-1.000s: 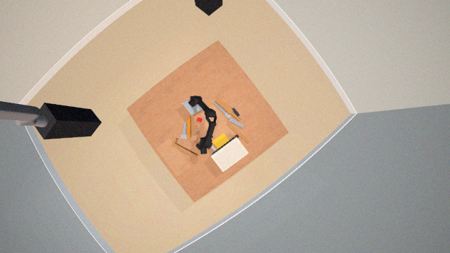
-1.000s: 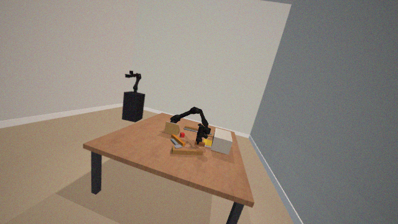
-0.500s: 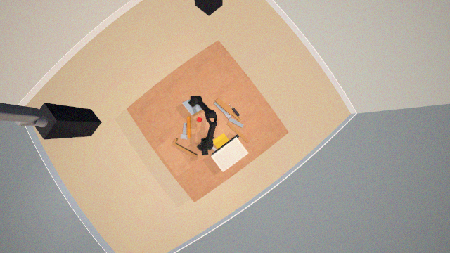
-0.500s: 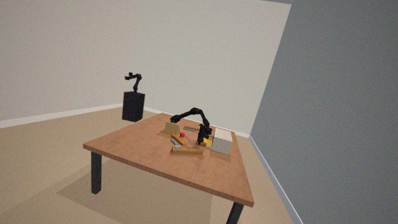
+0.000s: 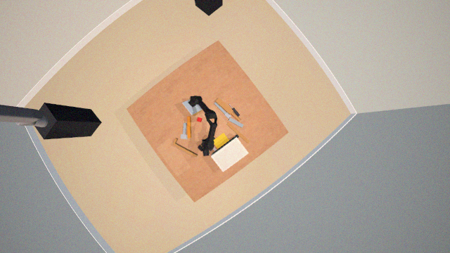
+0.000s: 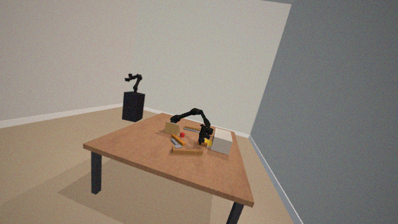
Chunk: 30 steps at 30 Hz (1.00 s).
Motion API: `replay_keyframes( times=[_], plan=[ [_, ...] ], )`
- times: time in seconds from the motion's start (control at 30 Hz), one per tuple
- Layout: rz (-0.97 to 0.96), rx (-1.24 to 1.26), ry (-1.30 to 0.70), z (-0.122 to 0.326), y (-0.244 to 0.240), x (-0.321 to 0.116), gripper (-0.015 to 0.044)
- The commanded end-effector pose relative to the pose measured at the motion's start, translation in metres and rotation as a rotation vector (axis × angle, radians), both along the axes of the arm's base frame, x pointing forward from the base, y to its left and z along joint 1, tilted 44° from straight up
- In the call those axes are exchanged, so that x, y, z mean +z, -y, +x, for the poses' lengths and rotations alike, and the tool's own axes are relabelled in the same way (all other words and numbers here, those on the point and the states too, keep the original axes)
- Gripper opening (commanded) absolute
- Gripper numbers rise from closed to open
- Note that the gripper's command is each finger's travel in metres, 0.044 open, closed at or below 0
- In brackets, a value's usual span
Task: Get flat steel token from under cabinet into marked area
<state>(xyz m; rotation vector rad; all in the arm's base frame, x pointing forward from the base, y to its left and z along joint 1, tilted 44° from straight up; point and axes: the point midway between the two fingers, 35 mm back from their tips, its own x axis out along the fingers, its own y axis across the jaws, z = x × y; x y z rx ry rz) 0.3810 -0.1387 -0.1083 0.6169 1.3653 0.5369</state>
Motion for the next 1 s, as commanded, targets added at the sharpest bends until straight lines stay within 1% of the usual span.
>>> replay_keyframes(
  times=[0.0,0.97],
  plan=[
    [0.001,-0.001,0.007,0.003,-0.003,0.003,0.0000],
    [0.003,-0.001,0.006,0.004,-0.030,0.027,0.0000]
  ],
)
